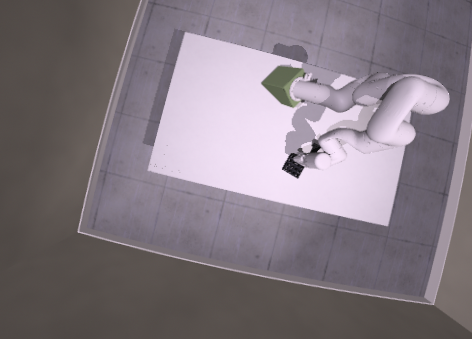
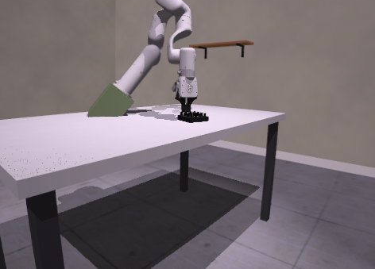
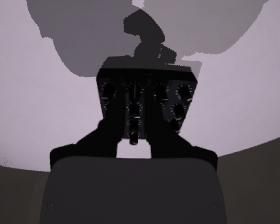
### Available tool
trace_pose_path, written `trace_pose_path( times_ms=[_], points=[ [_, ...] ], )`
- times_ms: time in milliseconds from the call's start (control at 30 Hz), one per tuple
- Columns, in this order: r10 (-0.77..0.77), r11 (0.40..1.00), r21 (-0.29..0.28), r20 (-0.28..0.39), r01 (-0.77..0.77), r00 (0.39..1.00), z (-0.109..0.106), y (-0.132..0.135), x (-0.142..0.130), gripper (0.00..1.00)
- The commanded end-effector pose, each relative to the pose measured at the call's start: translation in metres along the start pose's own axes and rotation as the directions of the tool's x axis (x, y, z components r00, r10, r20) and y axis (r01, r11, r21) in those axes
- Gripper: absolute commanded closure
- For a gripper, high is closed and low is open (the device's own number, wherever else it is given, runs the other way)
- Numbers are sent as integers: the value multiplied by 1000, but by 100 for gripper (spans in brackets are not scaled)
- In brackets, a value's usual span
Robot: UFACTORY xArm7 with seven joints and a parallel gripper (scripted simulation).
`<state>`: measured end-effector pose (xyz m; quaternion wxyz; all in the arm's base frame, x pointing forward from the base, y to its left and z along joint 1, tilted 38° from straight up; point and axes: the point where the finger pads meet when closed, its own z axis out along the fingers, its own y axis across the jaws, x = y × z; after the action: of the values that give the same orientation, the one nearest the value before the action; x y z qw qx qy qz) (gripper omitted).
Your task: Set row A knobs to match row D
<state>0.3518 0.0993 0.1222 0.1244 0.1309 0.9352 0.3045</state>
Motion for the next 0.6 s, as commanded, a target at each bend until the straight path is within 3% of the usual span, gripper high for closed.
trace_pose_path(
  times_ms=[0,567],
  points=[
    [0,1000,-1,3,0,1000,2,0,-1,81],
    [0,1000,-1,3,0,1000,6,0,-1,81]
  ],
)
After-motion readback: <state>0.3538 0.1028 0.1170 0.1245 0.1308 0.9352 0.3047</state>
